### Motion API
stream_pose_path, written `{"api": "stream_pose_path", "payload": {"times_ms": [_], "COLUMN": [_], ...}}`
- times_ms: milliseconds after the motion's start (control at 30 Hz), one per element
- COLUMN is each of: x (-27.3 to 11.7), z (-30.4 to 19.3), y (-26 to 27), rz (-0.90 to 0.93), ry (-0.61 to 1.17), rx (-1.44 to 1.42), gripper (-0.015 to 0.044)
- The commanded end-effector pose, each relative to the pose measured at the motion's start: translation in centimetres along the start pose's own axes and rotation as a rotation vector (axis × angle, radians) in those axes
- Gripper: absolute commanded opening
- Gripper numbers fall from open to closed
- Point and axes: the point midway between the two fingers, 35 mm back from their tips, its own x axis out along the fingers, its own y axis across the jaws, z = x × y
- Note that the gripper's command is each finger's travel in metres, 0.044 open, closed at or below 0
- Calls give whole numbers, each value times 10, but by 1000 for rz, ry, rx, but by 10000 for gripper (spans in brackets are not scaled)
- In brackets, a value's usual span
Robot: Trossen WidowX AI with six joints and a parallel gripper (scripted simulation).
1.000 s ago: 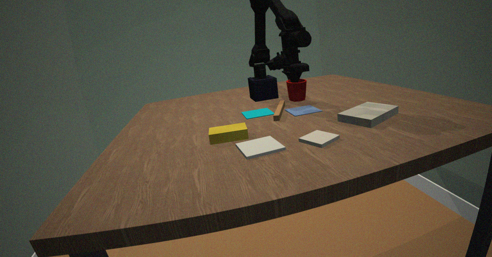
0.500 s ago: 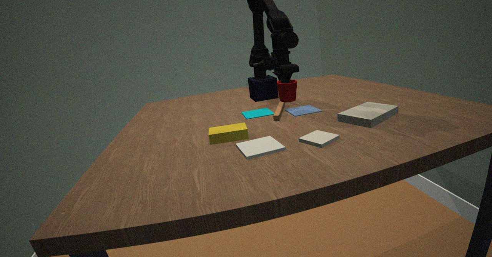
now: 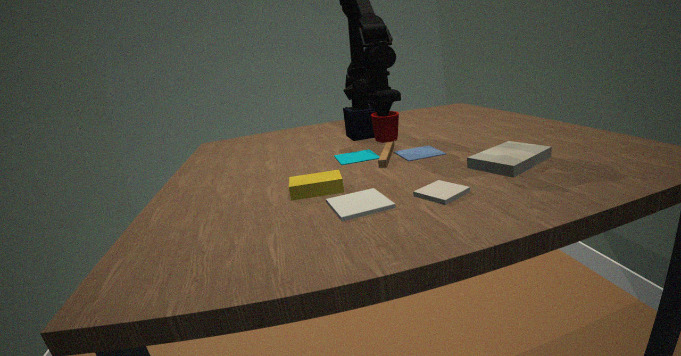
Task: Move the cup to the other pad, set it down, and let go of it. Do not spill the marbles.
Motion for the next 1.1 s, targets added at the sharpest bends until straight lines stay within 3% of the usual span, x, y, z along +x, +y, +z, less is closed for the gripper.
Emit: {"api": "stream_pose_path", "payload": {"times_ms": [0,1067], "x": [-2,-5], "z": [6,63], "y": [-2,-28], "rz": [9,7], "ry": [5,0], "rx": [-3,-4], "gripper": [0,0]}}
